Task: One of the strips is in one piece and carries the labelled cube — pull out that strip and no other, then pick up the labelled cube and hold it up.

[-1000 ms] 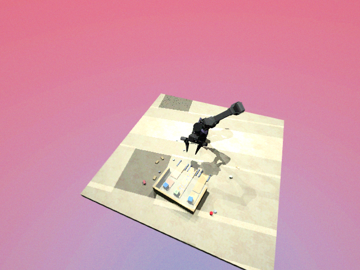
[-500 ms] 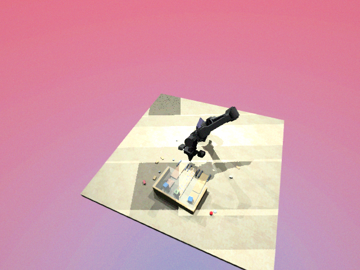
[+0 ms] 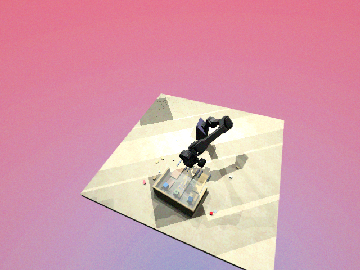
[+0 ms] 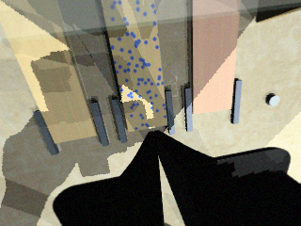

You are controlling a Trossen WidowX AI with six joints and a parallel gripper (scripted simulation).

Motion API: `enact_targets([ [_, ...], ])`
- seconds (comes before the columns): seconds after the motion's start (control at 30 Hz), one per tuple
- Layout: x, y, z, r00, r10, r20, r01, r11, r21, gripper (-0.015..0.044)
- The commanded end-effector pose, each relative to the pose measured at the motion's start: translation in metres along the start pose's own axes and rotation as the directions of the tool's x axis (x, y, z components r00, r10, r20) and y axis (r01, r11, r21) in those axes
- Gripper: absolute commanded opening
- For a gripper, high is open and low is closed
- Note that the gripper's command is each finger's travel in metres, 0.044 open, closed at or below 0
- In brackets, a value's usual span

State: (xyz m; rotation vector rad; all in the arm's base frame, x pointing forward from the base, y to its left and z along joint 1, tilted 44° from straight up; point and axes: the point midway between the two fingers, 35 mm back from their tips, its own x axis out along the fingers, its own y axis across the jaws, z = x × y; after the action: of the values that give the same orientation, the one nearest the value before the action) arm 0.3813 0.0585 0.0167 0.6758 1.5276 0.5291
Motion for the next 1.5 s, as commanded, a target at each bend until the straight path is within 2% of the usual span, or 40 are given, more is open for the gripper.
enact_targets([
  [0.0,0.005,0.001,-0.001,0.999,-0.013,-0.047,0.013,1.000,0.000,0.0000],
  [1.47,0.071,0.002,-0.002,0.999,-0.010,-0.047,0.010,1.000,0.000,0.0000],
])
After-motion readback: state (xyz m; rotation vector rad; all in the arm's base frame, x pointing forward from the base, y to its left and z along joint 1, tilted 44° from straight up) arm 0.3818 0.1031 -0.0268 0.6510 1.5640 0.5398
